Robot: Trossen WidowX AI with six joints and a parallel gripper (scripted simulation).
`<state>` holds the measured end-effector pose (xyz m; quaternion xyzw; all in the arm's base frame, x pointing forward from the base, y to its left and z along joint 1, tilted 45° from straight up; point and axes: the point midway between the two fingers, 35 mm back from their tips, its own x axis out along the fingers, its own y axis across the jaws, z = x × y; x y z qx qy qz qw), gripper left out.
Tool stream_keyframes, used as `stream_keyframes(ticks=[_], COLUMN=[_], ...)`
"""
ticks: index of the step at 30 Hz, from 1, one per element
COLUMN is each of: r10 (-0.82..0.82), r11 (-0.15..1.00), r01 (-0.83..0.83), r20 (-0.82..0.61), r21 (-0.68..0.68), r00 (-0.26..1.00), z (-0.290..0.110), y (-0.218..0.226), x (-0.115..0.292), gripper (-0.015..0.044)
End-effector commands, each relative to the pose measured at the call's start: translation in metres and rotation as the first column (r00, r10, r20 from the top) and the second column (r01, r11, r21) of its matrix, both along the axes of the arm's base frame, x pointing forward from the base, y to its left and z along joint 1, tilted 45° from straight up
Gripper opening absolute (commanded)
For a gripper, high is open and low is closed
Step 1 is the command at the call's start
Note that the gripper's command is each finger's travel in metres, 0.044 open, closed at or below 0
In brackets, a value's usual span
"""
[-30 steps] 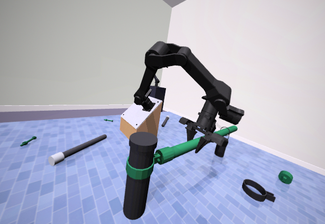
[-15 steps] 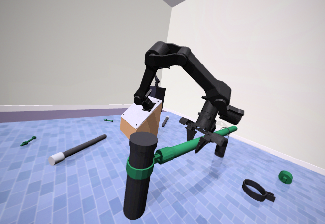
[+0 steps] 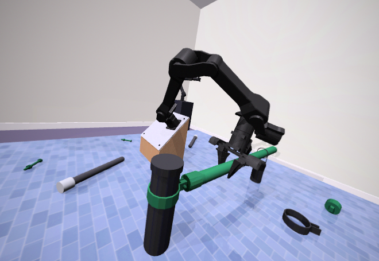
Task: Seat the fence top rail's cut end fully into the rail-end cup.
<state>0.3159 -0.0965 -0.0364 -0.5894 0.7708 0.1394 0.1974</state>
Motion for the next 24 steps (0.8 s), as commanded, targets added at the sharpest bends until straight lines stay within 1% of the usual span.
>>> stream_keyframes(ticks=[1,24], r10=[0.001,0.001], r11=[1.000,1.000], r01=[-0.001,-0.001], r20=[0.000,0.000], r21=[-0.003,-0.003], r00=[1.000,1.000], z=[0.001,0.011], y=[0.000,-0.003], x=[0.000,0.001], gripper=[0.0000,0.0000])
